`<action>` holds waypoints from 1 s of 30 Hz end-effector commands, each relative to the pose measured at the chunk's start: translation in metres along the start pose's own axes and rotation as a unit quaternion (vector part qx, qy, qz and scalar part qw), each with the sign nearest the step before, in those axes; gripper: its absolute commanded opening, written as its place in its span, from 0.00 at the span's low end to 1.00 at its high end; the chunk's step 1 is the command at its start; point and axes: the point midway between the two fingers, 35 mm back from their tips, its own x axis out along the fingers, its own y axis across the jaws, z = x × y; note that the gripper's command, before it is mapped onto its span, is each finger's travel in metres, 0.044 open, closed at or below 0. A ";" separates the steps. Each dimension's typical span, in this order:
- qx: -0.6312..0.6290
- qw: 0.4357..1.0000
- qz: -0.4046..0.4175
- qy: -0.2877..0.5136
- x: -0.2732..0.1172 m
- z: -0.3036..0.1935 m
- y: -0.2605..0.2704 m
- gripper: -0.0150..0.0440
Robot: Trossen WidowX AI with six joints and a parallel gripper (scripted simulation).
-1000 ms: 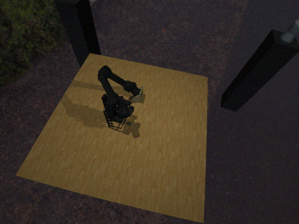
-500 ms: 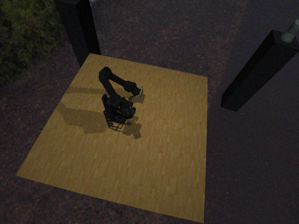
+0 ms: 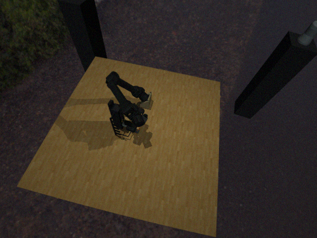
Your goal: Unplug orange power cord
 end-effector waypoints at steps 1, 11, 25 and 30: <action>-0.001 1.000 -0.002 0.000 0.000 -0.001 0.000 0.79; 0.000 1.000 -0.002 -0.001 -0.013 0.060 0.000 1.00; 0.000 1.000 -0.002 -0.001 -0.013 0.060 0.000 1.00; 0.000 1.000 -0.002 -0.001 -0.013 0.060 0.000 1.00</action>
